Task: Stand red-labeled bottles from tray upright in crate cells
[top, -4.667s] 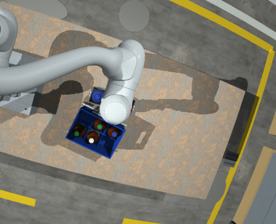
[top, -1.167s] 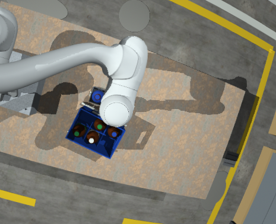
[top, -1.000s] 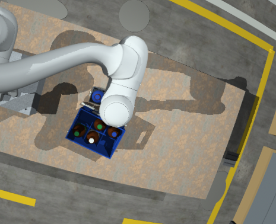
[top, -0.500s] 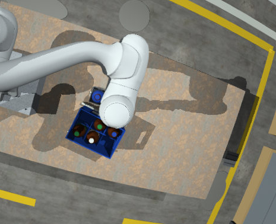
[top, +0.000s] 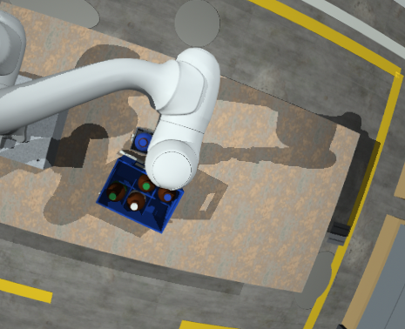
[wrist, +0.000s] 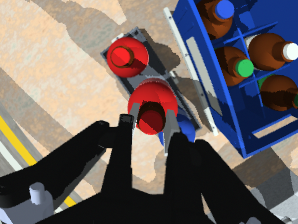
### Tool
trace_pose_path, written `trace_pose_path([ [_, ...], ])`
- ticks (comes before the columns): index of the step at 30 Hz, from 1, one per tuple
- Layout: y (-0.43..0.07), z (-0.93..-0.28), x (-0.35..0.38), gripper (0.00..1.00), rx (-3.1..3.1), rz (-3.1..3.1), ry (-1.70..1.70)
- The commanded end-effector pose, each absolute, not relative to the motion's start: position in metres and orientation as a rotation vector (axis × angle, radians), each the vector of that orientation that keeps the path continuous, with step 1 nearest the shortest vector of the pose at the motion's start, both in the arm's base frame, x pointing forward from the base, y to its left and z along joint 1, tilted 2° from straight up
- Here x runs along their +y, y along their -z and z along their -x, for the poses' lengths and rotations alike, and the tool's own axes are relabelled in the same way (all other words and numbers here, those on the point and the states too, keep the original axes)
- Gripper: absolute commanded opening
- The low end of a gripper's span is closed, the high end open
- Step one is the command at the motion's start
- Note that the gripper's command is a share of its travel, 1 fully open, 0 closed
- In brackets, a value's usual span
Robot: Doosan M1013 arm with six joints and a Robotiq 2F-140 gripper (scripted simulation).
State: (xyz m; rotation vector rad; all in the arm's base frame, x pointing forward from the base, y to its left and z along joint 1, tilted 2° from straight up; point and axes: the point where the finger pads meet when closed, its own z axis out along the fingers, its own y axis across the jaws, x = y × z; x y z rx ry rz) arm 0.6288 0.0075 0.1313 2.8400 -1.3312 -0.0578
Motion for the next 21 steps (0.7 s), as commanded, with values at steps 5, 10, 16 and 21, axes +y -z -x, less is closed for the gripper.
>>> trace_pose_path([
  [5,-0.1352,-0.6289,0.0075,0.0,-1.331,-2.84,0.058],
  [10,-0.1366,-0.629,0.0075,0.0,-1.331,-2.84,0.058],
  [16,-0.1369,-0.629,0.0075,0.0,-1.331,-2.84,0.058],
  [21,-0.137,-0.629,0.0075,0.0,-1.331,-2.84,0.058],
])
